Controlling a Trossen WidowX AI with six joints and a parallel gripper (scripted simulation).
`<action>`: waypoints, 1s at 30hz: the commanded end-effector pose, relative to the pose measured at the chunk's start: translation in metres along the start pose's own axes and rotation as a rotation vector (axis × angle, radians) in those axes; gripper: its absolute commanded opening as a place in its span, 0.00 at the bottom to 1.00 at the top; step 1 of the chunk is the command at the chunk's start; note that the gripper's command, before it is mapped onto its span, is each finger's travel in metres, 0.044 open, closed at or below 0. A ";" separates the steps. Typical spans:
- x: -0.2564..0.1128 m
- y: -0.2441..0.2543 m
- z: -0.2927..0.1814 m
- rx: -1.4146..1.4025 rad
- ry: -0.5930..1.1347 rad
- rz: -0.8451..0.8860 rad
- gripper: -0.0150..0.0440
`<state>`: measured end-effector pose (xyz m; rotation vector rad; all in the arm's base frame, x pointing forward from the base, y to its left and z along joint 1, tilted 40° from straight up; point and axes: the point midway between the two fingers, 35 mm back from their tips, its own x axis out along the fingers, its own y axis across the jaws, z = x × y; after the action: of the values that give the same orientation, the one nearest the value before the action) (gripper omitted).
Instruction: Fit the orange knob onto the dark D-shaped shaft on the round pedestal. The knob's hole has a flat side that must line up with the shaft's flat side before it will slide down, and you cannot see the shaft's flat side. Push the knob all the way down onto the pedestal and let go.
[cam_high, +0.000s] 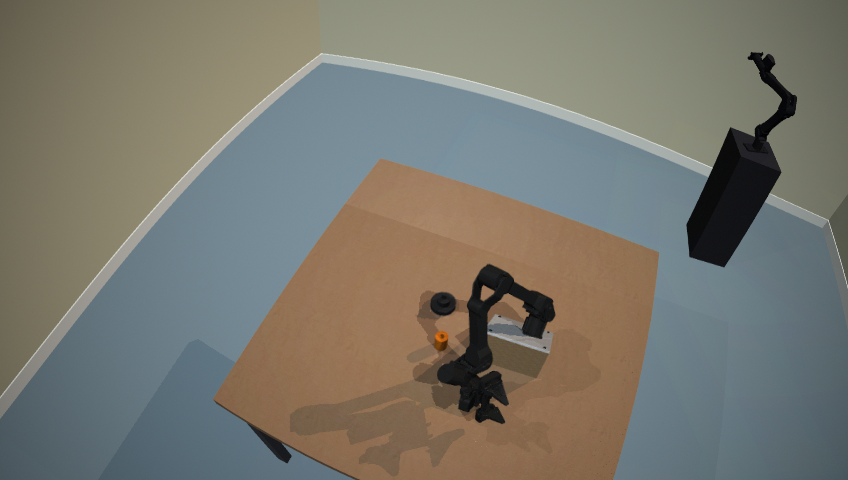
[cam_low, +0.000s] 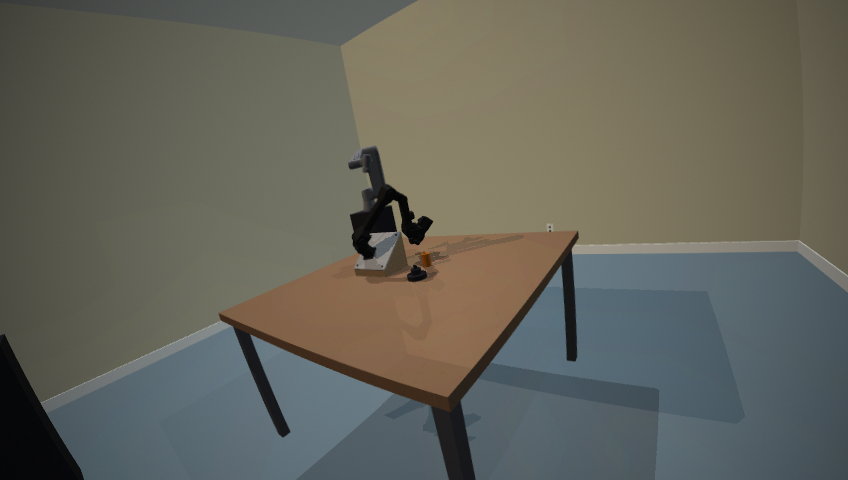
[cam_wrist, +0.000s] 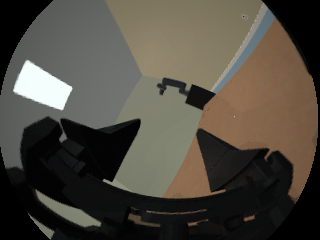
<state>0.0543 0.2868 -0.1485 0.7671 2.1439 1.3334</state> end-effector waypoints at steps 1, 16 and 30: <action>0.000 0.000 0.000 0.000 0.000 0.000 0.98; -0.081 -0.015 0.087 0.362 -0.497 -0.572 1.00; -0.189 0.008 0.068 0.621 -0.747 -1.074 1.00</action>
<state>0.1968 0.2497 -0.1804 0.3299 1.9225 0.1432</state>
